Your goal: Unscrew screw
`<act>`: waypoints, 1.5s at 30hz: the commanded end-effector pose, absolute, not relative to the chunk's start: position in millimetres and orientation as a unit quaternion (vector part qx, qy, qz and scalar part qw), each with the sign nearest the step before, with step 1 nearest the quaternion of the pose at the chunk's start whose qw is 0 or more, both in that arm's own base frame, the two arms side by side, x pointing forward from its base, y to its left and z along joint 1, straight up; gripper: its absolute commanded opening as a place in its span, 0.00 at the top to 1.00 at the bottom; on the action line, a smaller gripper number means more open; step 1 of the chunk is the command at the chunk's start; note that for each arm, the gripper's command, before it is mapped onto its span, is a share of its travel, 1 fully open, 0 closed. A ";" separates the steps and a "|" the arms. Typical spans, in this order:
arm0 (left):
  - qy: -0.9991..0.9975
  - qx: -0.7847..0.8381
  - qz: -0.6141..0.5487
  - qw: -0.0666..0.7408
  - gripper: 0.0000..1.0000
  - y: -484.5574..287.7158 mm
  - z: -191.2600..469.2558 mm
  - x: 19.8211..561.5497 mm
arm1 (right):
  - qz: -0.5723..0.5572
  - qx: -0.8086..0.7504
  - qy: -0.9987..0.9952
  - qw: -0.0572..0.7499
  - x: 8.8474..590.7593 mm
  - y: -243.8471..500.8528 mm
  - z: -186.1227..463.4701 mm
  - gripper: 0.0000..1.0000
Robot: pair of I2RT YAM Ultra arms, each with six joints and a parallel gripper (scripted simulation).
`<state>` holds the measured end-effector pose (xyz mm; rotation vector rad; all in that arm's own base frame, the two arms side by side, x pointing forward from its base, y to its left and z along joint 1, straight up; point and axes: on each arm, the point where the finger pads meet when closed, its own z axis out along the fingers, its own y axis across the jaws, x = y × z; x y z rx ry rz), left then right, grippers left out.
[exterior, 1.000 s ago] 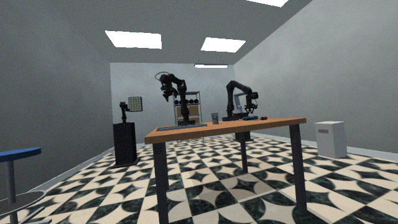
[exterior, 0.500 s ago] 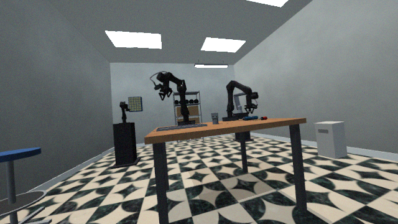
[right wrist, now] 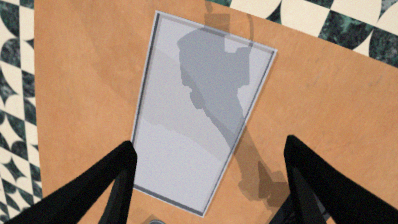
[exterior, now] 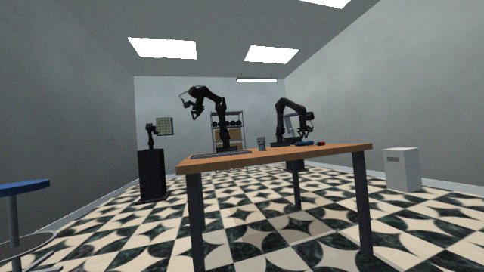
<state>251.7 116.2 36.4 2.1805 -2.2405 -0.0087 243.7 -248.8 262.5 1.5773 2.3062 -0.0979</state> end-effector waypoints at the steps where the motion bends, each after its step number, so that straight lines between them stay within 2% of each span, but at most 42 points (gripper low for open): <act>1: -0.723 0.691 0.007 -0.019 0.35 118.1 53.9 262.8 | -0.065 0.602 0.777 0.169 227.9 -261.9 275.7 0.14; 39: -0.723 0.691 0.007 -0.019 0.35 118.1 53.9 262.8 | -0.066 0.595 0.779 0.183 229.4 -257.8 283.3 0.14; 45: -0.792 0.607 0.042 -0.052 0.35 91.8 44.8 310.5 | -0.066 0.595 0.779 0.183 229.4 -257.8 283.3 0.14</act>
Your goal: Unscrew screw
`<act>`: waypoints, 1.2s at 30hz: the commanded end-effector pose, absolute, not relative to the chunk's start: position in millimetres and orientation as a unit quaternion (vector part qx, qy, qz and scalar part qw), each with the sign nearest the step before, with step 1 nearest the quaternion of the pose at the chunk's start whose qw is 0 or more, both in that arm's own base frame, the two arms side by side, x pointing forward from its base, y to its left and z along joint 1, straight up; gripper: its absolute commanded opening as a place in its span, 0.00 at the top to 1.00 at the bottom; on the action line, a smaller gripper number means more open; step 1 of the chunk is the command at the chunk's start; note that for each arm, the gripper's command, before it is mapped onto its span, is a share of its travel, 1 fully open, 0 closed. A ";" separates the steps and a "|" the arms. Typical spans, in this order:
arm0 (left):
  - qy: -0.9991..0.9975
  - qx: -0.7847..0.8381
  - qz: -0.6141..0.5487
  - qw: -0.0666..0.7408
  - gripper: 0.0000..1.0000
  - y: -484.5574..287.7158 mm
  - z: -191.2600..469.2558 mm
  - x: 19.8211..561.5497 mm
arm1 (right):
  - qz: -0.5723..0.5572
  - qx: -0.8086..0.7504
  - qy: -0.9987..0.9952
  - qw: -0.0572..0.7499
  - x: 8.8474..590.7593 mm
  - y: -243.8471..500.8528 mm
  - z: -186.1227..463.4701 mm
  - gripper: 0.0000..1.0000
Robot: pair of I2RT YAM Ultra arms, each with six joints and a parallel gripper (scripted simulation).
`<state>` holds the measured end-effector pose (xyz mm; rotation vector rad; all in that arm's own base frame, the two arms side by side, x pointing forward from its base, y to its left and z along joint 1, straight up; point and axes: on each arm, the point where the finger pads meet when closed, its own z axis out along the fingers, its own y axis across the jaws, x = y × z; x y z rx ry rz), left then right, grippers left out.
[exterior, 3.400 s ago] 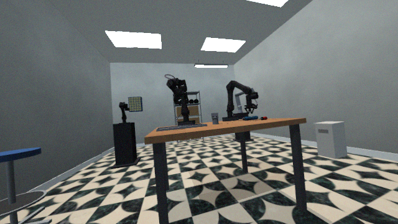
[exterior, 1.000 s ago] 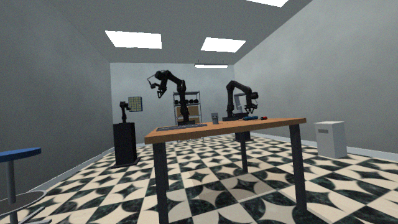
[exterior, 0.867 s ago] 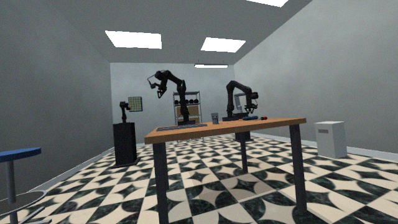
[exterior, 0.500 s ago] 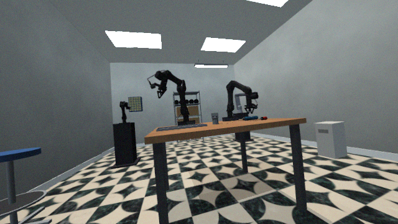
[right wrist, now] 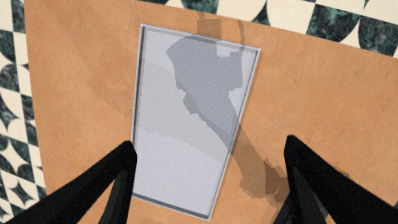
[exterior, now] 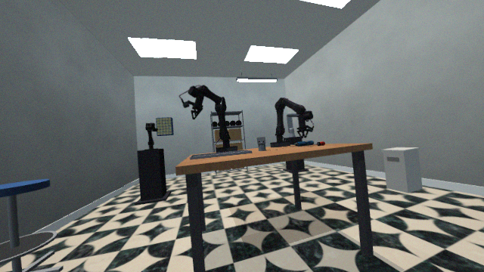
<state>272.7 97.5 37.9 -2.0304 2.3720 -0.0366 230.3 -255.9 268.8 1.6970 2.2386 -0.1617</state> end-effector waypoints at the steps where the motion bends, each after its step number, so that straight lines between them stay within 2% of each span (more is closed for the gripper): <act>1: 0.802 -0.592 -0.048 0.059 0.35 87.5 44.9 317.7 | -0.066 0.595 0.779 0.183 229.4 -257.8 283.3 0.14; 6: 0.849 -0.516 -0.074 0.091 0.35 66.2 45.2 353.9 | -0.066 0.595 0.779 0.183 229.4 -257.8 283.3 0.14; 11: 0.844 -0.523 -0.074 0.092 0.35 72.4 45.2 352.8 | -0.066 0.595 0.779 0.183 229.4 -257.8 283.3 0.14; 12: 0.856 -0.497 -0.086 0.115 0.35 59.9 58.4 362.5 | -0.066 0.595 0.779 0.183 229.4 -257.8 283.3 0.14; 23: 0.922 -0.319 -0.134 0.172 0.35 -14.5 60.1 427.0 | -0.066 0.595 0.779 0.183 229.4 -257.8 283.3 0.14; 28: 0.921 -0.316 -0.136 0.181 0.35 -6.7 60.8 428.3 | -0.066 0.595 0.779 0.183 229.4 -257.8 283.3 0.14; 36: 0.942 -0.172 -0.172 0.232 0.35 -85.0 76.2 458.9 | -0.066 0.595 0.779 0.183 229.4 -257.8 283.3 0.14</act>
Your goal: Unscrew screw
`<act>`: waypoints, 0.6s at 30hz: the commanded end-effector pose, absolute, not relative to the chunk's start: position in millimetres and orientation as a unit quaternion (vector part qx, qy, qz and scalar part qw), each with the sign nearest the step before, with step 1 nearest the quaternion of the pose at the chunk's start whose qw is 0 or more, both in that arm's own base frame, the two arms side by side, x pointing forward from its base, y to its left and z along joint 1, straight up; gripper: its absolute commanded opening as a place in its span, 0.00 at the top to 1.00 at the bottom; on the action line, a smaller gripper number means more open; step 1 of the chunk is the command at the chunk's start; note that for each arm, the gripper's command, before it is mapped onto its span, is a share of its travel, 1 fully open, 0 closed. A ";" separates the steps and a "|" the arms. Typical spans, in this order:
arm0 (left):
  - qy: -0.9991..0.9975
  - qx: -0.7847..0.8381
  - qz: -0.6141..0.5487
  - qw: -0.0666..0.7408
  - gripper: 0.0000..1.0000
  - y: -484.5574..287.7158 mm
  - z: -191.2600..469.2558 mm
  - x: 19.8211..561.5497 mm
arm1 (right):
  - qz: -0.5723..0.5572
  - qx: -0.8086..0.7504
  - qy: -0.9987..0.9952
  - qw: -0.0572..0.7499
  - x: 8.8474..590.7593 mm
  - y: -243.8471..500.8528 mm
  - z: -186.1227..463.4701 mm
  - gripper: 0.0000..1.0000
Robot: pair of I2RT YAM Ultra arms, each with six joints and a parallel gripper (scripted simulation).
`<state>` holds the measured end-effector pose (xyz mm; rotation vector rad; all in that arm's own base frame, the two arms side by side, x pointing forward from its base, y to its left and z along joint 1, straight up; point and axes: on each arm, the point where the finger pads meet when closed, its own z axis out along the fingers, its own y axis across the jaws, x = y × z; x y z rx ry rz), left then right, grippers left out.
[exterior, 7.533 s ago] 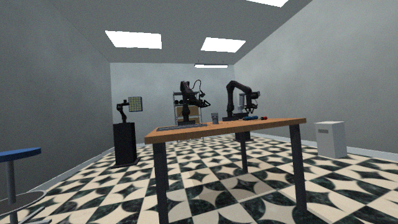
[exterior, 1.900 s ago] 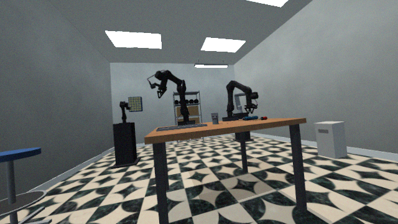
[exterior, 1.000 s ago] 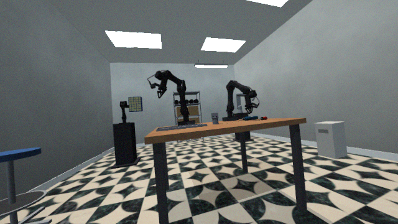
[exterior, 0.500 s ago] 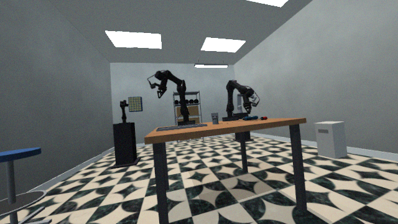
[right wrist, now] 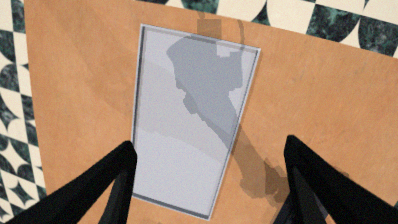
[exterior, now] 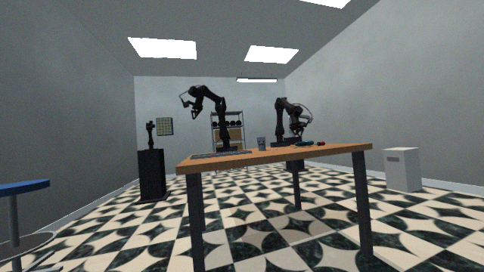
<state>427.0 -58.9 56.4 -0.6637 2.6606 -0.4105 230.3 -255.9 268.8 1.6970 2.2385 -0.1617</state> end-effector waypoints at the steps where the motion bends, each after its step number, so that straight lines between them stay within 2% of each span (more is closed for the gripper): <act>1: 0.943 -0.155 -0.177 0.238 0.35 -93.7 78.0 462.7 | -0.066 0.595 0.779 0.183 229.4 -257.8 283.3 0.14; 4: 0.943 -0.103 -0.189 0.255 0.35 -119.7 83.7 474.3 | -0.066 0.595 0.779 0.183 229.4 -257.8 283.3 0.14; 9: 0.939 -0.090 -0.193 0.269 0.35 -111.9 85.2 477.8 | -0.066 0.595 0.779 0.183 229.4 -257.8 283.3 0.14; 18: 0.917 0.064 -0.227 0.322 0.35 -210.2 107.1 484.4 | -0.066 0.595 0.779 0.183 229.4 -257.8 283.3 0.14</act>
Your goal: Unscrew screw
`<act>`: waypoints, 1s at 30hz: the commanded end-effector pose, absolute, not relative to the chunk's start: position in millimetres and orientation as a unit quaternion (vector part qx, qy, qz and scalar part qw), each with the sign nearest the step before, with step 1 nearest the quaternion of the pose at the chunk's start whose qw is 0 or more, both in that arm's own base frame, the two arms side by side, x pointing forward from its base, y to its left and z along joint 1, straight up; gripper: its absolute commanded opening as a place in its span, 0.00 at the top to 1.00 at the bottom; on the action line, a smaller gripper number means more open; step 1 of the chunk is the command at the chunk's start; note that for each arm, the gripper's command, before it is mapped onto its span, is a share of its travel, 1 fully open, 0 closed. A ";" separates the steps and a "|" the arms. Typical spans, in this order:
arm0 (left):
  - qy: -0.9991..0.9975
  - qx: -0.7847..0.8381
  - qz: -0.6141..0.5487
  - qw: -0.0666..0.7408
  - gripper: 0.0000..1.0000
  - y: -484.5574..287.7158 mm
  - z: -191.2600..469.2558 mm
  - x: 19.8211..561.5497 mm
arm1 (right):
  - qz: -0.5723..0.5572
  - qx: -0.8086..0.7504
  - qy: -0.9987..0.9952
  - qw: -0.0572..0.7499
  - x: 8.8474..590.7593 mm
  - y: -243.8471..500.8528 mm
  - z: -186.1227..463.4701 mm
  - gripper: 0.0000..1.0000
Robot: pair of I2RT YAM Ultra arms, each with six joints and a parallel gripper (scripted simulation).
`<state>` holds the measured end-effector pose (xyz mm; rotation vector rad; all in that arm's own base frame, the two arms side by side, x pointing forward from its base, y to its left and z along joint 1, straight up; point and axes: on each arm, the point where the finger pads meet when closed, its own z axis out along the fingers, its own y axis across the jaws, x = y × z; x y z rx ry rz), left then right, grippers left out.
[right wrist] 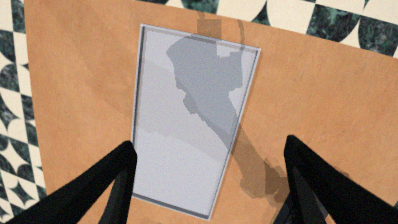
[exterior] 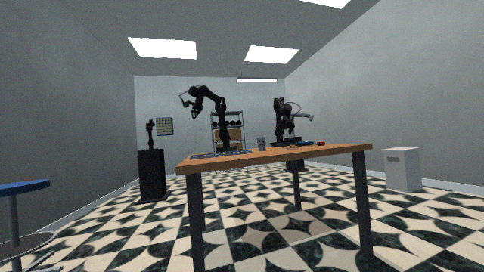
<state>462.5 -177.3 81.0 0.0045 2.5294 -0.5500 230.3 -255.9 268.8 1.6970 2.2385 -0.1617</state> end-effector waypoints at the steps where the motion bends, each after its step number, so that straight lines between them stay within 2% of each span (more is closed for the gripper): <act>1: 0.913 0.081 -0.231 0.327 0.35 -220.1 109.5 485.4 | -0.066 0.595 0.779 0.183 229.4 -257.8 283.3 0.14; 3: 0.904 0.114 -0.237 0.338 0.35 -239.9 114.4 487.5 | -0.066 0.595 0.779 0.183 229.4 -257.8 283.3 0.14; 8: 0.893 0.133 -0.241 0.356 0.35 -232.6 116.7 492.6 | -0.066 0.595 0.779 0.183 229.4 -257.8 283.3 0.14; 20: 0.804 0.316 -0.279 0.420 0.35 -363.6 150.2 462.2 | -0.066 0.595 0.779 0.183 229.4 -257.8 283.3 0.14; 25: 0.785 0.335 -0.280 0.439 0.35 -356.8 153.1 468.5 | -0.066 0.595 0.779 0.183 229.4 -257.8 283.3 0.14; 30: 0.730 0.403 -0.296 0.467 0.35 -412.4 168.0 434.8 | -0.066 0.595 0.779 0.183 229.4 -257.8 283.3 0.14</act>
